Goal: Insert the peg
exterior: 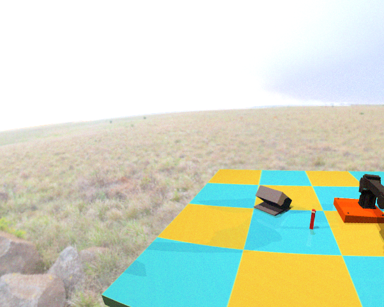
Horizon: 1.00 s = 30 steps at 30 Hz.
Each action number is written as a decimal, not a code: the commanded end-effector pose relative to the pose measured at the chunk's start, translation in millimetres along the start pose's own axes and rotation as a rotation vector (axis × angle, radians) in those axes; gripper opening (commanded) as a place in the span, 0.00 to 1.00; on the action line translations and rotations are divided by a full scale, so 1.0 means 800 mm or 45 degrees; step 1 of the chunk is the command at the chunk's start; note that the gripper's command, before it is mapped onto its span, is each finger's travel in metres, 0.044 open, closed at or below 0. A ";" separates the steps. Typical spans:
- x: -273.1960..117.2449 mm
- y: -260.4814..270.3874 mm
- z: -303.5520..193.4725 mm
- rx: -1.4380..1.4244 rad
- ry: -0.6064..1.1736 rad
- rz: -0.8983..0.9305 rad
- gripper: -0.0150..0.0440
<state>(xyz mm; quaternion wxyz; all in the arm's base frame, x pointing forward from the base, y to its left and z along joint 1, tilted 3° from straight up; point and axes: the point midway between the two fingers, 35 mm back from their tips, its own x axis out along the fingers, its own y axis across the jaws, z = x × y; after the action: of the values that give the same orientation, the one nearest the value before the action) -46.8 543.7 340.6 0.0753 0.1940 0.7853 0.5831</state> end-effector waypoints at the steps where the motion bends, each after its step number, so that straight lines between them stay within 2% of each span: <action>1: 0.001 0.001 -0.001 0.001 0.000 0.002 0.98; 2: 0.003 0.004 -0.004 0.002 -0.001 0.008 1.00; 15: 0.060 0.080 -0.115 -0.046 0.100 0.157 1.00; 30: 0.103 0.151 -0.308 -0.200 0.406 0.331 1.00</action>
<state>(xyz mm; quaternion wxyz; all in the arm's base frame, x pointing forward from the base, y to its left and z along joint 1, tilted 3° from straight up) -172.3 411.8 519.6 -0.0853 0.1952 0.7214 0.6590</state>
